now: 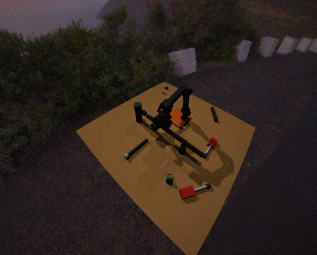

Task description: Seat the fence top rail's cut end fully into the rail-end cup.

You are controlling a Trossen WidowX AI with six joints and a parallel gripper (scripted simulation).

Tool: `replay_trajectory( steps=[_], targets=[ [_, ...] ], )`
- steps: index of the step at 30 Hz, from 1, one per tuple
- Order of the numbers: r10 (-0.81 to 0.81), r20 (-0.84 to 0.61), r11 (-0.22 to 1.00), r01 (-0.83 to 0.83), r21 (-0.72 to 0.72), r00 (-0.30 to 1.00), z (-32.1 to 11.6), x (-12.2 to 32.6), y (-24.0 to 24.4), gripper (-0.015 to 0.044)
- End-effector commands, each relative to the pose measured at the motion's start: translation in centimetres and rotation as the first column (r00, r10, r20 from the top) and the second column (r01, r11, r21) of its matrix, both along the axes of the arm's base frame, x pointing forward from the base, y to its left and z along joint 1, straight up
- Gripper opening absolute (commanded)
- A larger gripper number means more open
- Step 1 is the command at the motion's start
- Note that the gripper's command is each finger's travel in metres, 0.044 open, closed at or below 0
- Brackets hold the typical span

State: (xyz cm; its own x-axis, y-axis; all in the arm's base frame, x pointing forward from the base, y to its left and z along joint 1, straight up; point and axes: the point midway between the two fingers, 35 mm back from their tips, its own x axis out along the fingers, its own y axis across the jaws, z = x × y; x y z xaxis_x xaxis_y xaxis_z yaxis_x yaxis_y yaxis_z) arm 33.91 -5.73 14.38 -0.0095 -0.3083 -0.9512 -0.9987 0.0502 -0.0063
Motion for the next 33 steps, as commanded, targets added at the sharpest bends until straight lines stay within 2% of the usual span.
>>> replay_trajectory(
  steps=[1, 33],
  targets=[
    [0.003, 0.013, 1.000, -0.003, -0.007, 1.000, 0.6, 0.3, -0.3, 0.0000],
    [0.006, 0.003, 1.000, -0.006, -0.002, 1.000, 0.9, 0.4, -1.7, 0.0000]
  ],
)
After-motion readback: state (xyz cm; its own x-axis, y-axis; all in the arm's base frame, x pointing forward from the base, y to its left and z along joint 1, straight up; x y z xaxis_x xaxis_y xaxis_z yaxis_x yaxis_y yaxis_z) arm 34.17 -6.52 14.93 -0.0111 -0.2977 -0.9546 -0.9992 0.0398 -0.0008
